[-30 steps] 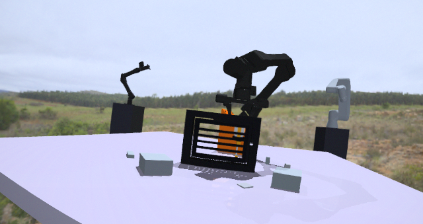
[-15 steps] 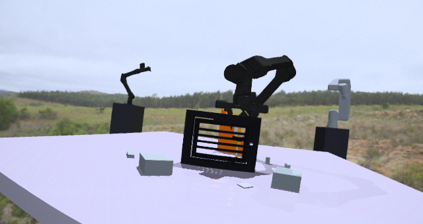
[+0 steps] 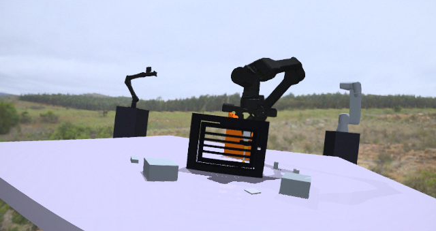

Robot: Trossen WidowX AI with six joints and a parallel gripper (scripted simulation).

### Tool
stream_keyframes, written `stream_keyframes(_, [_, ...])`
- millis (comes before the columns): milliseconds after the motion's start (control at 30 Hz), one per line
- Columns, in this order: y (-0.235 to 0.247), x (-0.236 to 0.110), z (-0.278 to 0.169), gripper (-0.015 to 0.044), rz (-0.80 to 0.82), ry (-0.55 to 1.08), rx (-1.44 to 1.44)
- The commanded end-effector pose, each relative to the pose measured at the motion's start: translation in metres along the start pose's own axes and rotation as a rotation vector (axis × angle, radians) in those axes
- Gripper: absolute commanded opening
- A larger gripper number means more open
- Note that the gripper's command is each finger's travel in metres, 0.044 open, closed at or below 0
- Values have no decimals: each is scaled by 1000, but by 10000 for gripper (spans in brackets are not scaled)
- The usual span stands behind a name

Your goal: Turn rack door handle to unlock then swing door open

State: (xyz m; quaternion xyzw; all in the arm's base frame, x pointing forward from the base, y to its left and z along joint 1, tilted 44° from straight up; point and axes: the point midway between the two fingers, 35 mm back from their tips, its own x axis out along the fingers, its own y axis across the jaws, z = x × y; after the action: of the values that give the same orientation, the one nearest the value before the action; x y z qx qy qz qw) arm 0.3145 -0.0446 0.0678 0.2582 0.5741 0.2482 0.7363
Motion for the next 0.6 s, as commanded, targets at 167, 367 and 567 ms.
stream_keyframes(167, [0,1,0,20,-1,0,-30])
stream_keyframes(367, [0,1,0,20,-1,0,-317])
stream_keyframes(567, [0,1,0,20,-1,0,-613])
